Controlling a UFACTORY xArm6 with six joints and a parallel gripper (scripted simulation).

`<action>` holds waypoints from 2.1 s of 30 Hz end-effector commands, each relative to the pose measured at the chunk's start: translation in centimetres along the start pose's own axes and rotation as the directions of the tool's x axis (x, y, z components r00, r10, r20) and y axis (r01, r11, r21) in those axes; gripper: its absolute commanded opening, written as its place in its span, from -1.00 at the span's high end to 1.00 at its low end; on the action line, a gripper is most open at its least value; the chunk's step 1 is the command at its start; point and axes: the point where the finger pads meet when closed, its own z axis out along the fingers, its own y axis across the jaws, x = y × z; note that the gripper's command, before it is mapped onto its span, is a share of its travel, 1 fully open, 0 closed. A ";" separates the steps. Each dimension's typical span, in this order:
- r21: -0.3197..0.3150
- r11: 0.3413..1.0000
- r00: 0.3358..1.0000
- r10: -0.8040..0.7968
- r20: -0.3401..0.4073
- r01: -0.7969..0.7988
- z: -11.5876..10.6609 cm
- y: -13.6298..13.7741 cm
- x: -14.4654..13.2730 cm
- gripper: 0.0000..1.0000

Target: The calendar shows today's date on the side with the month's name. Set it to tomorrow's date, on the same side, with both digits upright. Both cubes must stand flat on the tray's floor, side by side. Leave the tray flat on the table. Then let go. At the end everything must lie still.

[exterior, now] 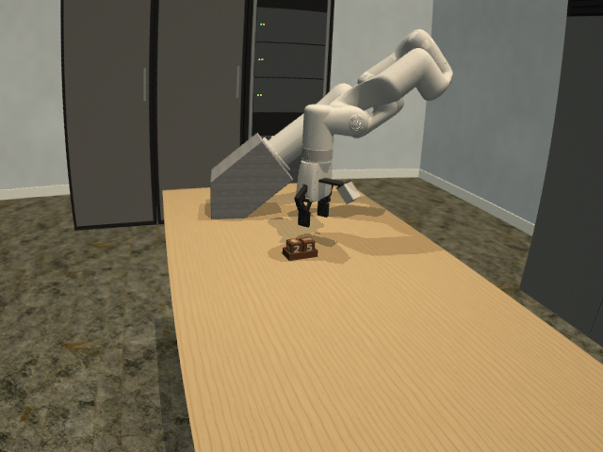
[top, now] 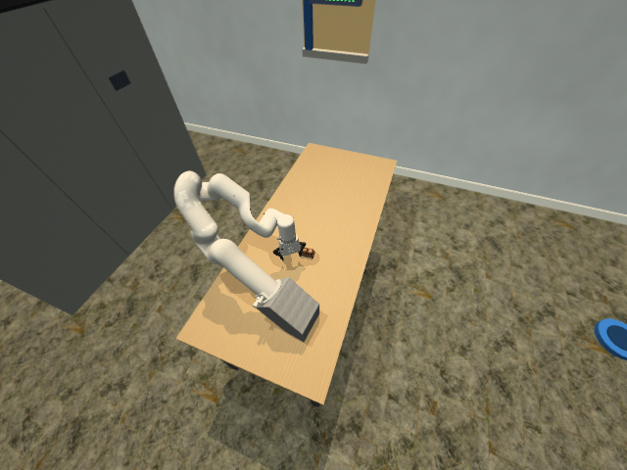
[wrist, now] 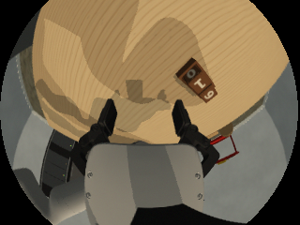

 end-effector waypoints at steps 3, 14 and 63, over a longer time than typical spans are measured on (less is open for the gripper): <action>-0.005 0.998 0.998 0.055 0.001 -0.055 -0.1 -0.5 0.2 -1.00; -0.005 0.988 0.988 0.153 0.000 -0.153 -0.1 -2.9 0.6 -1.00; -0.005 0.988 0.988 0.153 0.000 -0.153 3.6 -2.9 0.6 -1.00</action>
